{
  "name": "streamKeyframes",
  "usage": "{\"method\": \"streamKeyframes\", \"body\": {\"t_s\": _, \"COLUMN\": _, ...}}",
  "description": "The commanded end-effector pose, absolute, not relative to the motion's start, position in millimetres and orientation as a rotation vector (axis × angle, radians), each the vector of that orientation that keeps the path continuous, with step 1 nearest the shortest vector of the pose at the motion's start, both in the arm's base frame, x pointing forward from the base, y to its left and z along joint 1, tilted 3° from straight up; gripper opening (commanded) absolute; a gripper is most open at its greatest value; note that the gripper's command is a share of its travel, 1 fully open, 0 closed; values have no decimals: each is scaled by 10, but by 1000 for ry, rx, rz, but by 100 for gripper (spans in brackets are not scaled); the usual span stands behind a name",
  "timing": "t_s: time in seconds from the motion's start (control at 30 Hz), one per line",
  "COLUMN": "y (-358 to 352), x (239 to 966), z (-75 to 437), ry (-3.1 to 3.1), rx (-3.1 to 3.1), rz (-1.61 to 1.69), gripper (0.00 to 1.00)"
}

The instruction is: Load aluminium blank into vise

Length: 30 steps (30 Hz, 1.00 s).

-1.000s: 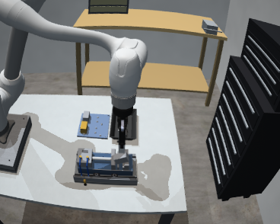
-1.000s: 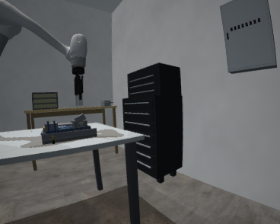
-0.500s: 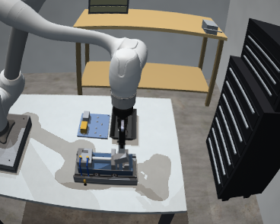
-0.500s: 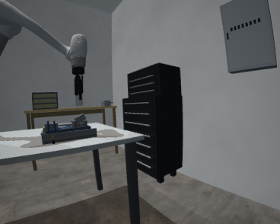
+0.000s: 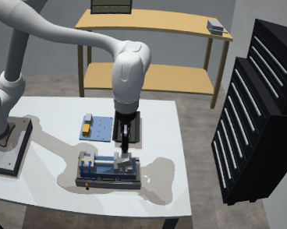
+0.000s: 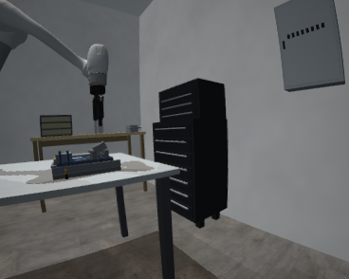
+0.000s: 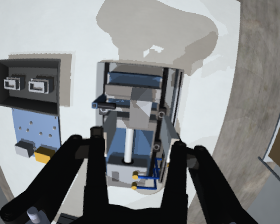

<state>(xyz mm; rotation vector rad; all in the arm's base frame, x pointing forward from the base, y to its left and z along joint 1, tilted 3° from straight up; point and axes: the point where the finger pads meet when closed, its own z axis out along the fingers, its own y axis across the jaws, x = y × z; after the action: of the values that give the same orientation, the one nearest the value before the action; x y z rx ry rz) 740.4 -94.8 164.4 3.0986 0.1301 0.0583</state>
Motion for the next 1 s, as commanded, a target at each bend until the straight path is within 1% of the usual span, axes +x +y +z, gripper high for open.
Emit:
{"method": "streamKeyframes", "body": {"t_s": 0.0, "y": -950, "x": 7405, "z": 1608, "ry": 130, "rx": 3099, "rz": 59, "gripper": 40}}
{"method": "streamKeyframes", "body": {"t_s": 0.97, "y": -966, "x": 7419, "z": 1273, "ry": 130, "rx": 3099, "rz": 59, "gripper": 40}}
